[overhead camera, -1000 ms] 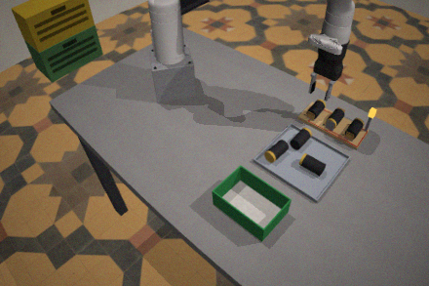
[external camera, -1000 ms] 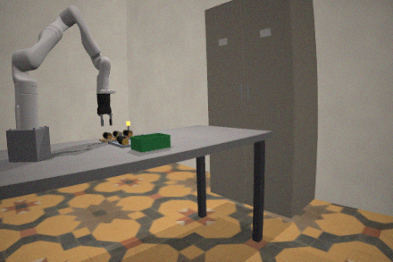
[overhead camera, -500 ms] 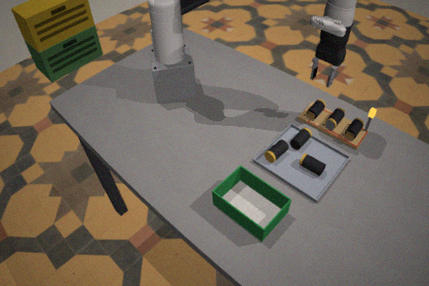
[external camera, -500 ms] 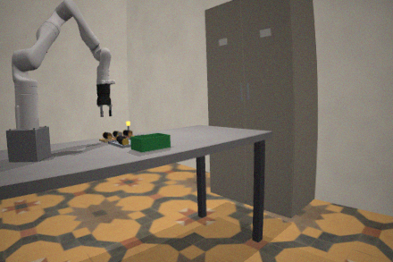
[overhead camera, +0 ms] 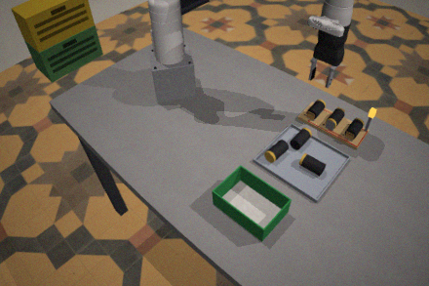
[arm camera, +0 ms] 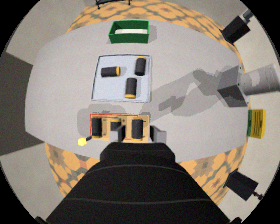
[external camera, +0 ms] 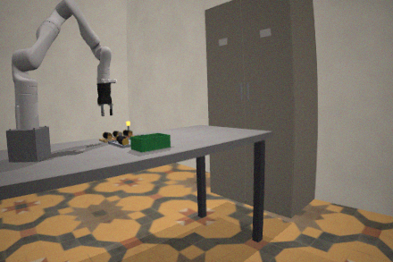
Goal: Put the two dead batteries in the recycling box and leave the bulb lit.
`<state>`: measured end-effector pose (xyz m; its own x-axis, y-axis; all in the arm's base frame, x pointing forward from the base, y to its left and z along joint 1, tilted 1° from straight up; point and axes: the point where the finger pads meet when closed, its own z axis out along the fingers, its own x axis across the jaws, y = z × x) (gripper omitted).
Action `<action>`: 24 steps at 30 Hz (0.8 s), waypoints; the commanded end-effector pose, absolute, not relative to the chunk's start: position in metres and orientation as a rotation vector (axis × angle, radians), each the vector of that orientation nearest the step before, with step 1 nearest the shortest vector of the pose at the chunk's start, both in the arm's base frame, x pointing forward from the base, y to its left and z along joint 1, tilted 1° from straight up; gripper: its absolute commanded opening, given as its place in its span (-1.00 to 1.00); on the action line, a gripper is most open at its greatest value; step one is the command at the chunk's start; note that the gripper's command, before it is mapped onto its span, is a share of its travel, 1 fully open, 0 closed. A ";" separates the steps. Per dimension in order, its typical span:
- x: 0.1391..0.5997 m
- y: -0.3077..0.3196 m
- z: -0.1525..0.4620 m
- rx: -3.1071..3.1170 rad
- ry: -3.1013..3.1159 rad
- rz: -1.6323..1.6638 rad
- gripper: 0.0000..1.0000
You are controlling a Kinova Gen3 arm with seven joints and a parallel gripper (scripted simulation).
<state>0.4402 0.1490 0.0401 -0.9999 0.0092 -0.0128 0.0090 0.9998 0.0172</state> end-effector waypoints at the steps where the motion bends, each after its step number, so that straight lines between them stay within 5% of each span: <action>1: 0.441 0.136 0.042 0.041 3.128 0.030 0.81; 24: 0.434 -0.016 0.039 0.041 3.128 0.030 0.81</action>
